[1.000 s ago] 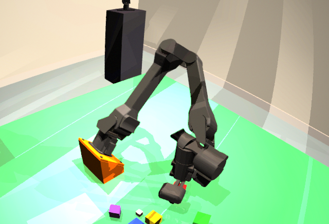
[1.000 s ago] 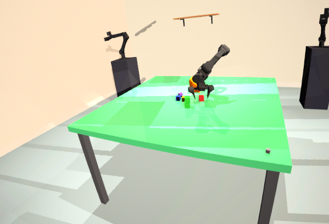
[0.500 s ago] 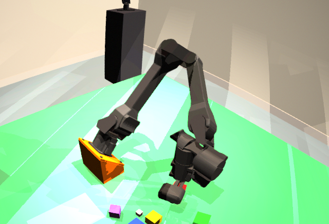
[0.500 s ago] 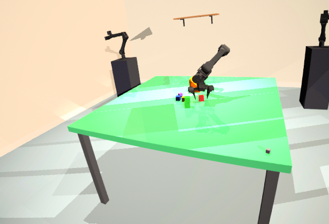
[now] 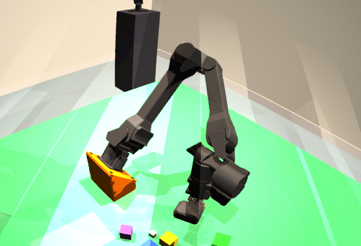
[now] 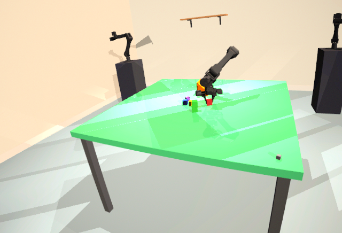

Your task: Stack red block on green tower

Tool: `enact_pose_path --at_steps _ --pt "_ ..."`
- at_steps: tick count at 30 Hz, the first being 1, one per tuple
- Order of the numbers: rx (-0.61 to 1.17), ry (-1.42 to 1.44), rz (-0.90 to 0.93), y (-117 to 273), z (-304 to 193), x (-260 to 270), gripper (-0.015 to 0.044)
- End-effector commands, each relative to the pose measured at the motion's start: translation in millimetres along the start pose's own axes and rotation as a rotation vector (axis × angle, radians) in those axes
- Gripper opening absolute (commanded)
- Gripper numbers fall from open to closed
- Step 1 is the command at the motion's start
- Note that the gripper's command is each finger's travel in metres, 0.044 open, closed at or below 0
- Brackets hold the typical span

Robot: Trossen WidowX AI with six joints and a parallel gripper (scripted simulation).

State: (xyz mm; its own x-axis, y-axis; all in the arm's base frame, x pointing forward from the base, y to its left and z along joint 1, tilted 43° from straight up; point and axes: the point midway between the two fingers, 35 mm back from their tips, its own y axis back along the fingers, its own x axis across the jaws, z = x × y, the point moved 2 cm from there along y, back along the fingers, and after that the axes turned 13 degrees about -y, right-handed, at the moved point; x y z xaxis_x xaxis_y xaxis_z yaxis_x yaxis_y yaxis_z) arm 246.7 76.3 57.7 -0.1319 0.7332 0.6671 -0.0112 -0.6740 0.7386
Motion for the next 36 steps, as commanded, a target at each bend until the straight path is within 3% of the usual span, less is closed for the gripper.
enact_pose_path --at_steps 1,4,25,36 --pt "-0.001 -0.003 0.002 3 0 0 0.0059" --pt "0.0 -0.003 0.001 12 1 0 0.0" --pt "0.002 -0.005 -0.003 114 0 -1 0.0" --pt "0.002 -0.004 -0.003 118 3 -2 0.0"
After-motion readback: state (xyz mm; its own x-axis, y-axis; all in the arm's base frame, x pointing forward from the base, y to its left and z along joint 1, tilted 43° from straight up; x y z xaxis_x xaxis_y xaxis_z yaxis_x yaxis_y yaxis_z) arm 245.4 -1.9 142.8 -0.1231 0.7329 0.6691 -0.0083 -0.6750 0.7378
